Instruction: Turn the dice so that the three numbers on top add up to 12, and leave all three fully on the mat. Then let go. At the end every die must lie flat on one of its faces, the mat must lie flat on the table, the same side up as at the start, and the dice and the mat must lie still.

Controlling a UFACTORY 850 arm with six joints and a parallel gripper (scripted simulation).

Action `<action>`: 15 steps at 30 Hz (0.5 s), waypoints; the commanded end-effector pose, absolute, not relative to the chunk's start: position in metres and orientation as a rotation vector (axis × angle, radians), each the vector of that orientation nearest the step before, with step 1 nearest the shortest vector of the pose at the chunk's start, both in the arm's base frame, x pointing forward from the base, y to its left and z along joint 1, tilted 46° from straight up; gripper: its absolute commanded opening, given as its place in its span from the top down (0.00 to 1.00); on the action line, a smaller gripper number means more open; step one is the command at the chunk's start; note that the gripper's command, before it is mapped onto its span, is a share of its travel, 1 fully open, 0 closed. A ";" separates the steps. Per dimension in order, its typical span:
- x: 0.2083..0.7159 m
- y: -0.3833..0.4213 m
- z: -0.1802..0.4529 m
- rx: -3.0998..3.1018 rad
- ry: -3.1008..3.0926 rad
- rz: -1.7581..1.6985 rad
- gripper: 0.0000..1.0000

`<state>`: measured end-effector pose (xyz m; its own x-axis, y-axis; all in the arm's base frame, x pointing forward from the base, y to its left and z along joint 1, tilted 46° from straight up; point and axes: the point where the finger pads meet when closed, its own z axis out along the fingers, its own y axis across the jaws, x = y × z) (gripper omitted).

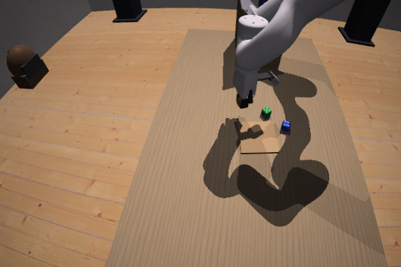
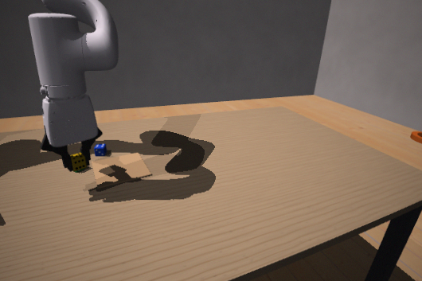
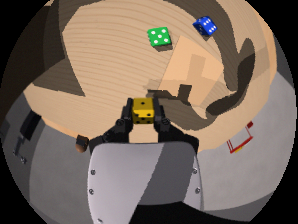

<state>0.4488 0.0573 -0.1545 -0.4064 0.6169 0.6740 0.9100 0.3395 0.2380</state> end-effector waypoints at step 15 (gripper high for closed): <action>0.452 0.032 -0.129 -1.334 -2.137 -0.829 0.73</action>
